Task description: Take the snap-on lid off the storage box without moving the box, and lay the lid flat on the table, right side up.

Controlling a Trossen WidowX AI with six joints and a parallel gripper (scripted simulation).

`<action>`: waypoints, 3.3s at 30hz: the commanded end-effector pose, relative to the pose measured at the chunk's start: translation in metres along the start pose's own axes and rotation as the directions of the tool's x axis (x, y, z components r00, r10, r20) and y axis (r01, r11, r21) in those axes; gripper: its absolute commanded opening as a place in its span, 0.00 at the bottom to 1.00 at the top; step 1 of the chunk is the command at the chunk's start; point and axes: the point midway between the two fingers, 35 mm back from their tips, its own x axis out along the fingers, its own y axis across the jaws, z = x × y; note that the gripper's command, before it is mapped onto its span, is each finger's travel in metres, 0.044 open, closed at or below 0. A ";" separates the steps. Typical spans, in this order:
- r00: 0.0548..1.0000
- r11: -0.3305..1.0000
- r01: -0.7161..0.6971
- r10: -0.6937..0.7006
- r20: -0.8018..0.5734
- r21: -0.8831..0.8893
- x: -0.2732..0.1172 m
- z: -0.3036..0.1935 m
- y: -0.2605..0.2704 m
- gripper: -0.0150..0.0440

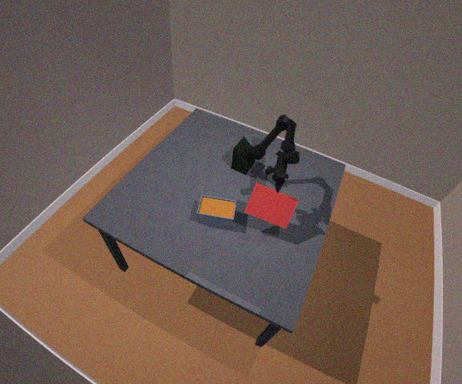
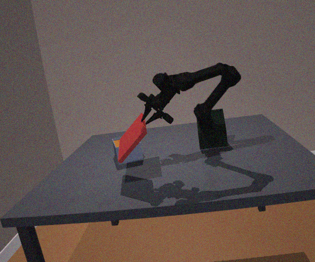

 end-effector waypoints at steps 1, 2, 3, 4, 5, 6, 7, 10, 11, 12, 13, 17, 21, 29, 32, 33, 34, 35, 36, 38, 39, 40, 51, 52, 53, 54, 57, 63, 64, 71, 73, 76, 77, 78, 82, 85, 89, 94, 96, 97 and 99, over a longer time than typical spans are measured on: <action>1.000 1.000 -0.010 0.010 0.006 0.002 0.002 0.002 -0.001 0.25; 1.000 1.000 -0.010 0.010 0.006 0.002 0.002 0.002 -0.003 0.25; 1.000 1.000 -0.010 0.010 0.006 0.002 0.003 0.003 -0.004 0.25; 1.000 1.000 -0.010 0.010 0.006 0.002 0.004 0.003 -0.005 0.25; 1.000 1.000 -0.010 0.010 0.006 0.002 0.005 0.003 -0.006 0.25; 1.000 1.000 -0.010 0.010 0.006 0.002 0.006 0.004 -0.007 0.25; 1.000 1.000 -0.010 0.010 0.005 0.002 0.007 0.004 -0.008 0.25; 1.000 1.000 -0.010 0.010 0.005 0.002 0.009 0.004 -0.010 0.25; 1.000 1.000 -0.010 0.010 0.005 0.002 0.009 0.004 -0.011 0.25; 1.000 1.000 -0.010 0.010 0.005 0.003 0.010 0.004 -0.012 0.25; 1.000 1.000 -0.010 0.010 0.005 0.003 0.010 0.004 -0.012 0.25; 1.000 1.000 -0.010 0.010 0.005 0.003 0.012 0.004 -0.015 0.25; 1.000 1.000 -0.010 0.010 0.005 0.003 0.014 0.004 -0.017 0.25; 1.000 1.000 -0.011 0.011 0.005 0.003 0.018 0.004 -0.022 0.25; 1.000 1.000 -0.011 0.011 0.005 0.003 0.020 0.004 -0.024 0.25; 1.000 1.000 -0.011 0.011 0.004 0.003 0.020 0.004 -0.024 0.25; 1.000 1.000 -0.011 0.011 0.004 0.003 0.021 0.004 -0.025 0.25; 1.000 1.000 -0.011 0.011 0.004 0.003 0.021 0.004 -0.025 0.25; 1.000 1.000 -0.011 0.011 0.004 0.003 0.022 0.004 -0.026 0.25; 1.000 1.000 -0.011 0.011 0.004 0.003 0.023 0.004 -0.027 0.25; 1.000 1.000 -0.011 0.011 0.004 0.003 0.023 0.004 -0.028 0.25; 1.000 1.000 -0.011 0.011 0.004 0.003 0.024 0.004 -0.028 0.25; 1.000 1.000 -0.011 0.011 0.004 0.004 0.030 0.004 -0.035 0.25; 1.000 1.000 -0.011 0.011 0.004 0.004 0.030 0.004 -0.036 0.25; 1.000 1.000 -0.011 0.011 0.004 0.004 0.031 0.004 -0.036 0.25; 1.000 1.000 -0.011 0.011 0.004 0.004 0.031 0.004 -0.037 0.25; 1.000 1.000 -0.011 0.011 0.004 0.004 0.033 0.004 -0.039 0.25; 1.000 1.000 -0.011 0.011 0.004 0.004 0.036 0.004 -0.042 0.25; 1.000 1.000 -0.011 0.011 0.004 0.004 0.036 0.004 -0.043 0.25; 1.000 1.000 -0.011 0.011 0.003 0.005 0.040 0.004 -0.047 0.25; 1.000 1.000 -0.011 0.011 0.003 0.005 0.041 0.004 -0.048 0.25; 1.000 1.000 -0.011 0.011 0.003 0.005 0.042 0.004 -0.050 0.25; 1.000 1.000 -0.011 0.011 0.003 0.005 0.043 0.004 -0.051 0.25; 1.000 1.000 -0.011 0.011 0.003 0.005 0.043 0.004 -0.051 0.25; 1.000 1.000 -0.011 0.011 0.003 0.005 0.046 0.004 -0.054 0.25; 1.000 1.000 -0.012 0.012 0.003 0.005 0.047 0.004 -0.056 0.25; 1.000 1.000 -0.012 0.012 0.003 0.005 0.049 0.004 -0.058 0.25; 1.000 1.000 -0.012 0.012 0.003 0.005 0.052 0.004 -0.061 0.25; 1.000 1.000 -0.012 0.012 0.003 0.006 0.053 0.004 -0.062 0.25; 1.000 1.000 -0.012 0.012 0.003 0.006 0.053 0.004 -0.063 0.25; 1.000 1.000 -0.012 0.012 0.003 0.006 0.054 0.004 -0.064 0.25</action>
